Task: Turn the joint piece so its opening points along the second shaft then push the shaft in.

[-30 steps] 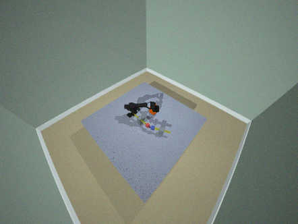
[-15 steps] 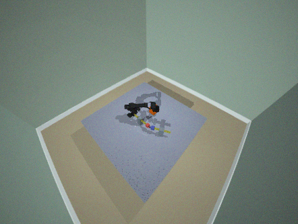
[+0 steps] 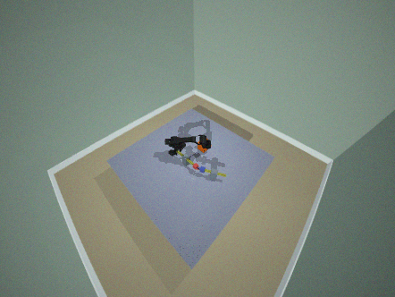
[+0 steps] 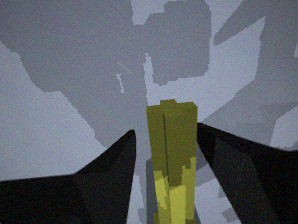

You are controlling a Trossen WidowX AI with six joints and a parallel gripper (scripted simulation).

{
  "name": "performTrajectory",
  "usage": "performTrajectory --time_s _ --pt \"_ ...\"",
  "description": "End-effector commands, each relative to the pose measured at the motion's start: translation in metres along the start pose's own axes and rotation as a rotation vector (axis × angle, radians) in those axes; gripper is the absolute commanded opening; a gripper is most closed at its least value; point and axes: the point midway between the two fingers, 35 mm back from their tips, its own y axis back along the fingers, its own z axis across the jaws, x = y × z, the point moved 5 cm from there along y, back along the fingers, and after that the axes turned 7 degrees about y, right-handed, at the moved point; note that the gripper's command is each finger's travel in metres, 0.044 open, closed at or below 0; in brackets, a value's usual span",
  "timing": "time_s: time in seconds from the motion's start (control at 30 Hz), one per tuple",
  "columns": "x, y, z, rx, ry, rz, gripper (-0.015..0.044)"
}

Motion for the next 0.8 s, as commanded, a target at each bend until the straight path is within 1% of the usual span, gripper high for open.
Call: performTrajectory --time_s 0.0,0.13,0.17,0.5,0.53,0.63,0.77 --pt "0.000 0.000 0.000 0.002 0.001 0.001 0.0329" --pt "0.000 0.000 0.000 0.002 0.001 0.001 0.0434" --pt "0.000 0.000 0.000 0.002 0.001 0.001 0.0440" --pt "0.000 0.000 0.000 0.002 0.001 0.001 0.0440" --pt "0.000 0.002 0.000 0.001 0.001 0.001 0.0440" --pt "0.000 0.027 0.000 0.000 -0.001 0.003 0.0440" --pt "0.000 0.031 -0.001 0.000 -0.001 0.003 0.0440"
